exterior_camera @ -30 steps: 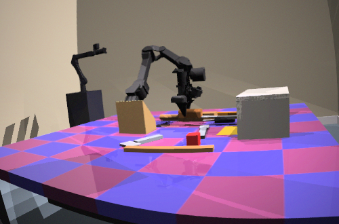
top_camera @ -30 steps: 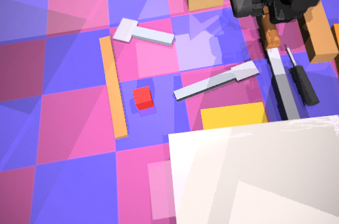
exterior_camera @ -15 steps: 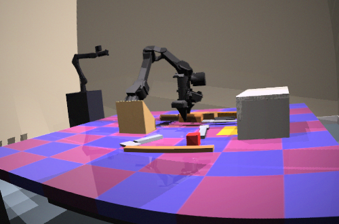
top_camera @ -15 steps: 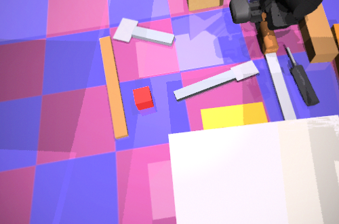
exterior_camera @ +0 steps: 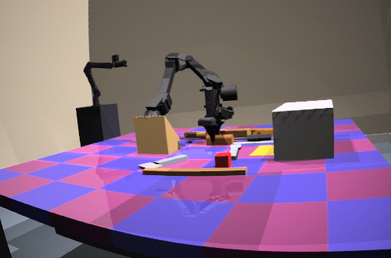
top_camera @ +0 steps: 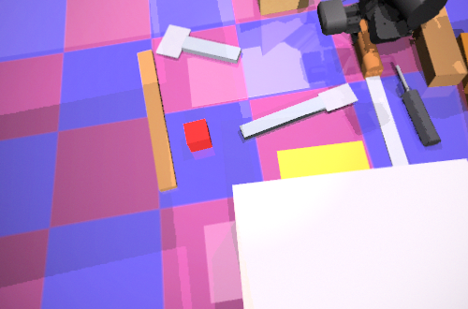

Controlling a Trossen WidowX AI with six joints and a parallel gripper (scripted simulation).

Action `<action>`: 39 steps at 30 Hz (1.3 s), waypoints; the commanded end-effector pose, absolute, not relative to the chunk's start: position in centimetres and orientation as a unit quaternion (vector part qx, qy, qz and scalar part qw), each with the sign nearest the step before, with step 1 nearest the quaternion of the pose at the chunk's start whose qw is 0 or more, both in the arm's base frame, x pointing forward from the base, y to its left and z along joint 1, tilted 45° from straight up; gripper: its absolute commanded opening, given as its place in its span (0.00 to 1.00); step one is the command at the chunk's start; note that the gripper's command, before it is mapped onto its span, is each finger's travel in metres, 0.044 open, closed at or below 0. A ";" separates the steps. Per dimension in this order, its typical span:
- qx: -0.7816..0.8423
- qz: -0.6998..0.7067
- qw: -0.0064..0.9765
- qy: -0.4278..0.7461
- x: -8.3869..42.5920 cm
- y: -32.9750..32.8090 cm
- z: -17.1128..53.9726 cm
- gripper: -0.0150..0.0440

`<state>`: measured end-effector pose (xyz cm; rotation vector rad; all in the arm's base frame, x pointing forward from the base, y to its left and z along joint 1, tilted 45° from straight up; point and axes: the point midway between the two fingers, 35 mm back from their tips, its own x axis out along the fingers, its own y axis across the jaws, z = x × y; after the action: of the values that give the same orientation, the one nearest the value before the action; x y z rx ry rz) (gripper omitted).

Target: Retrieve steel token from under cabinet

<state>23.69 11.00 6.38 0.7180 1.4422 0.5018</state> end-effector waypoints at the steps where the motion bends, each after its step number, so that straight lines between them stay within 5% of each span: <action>1: 0.318 0.222 0.665 0.639 23.7 11.0 6.4 0.59; 4: 0.319 0.220 0.668 0.635 23.7 11.0 6.4 0.71; 25: 0.320 0.219 0.669 0.634 23.6 12.0 5.5 0.71; 29: 0.318 0.226 0.671 0.631 23.9 12.0 5.9 0.53; 39: 0.318 0.226 0.671 0.631 23.9 12.0 5.9 0.39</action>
<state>23.91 11.93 5.84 0.7171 1.4235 0.5027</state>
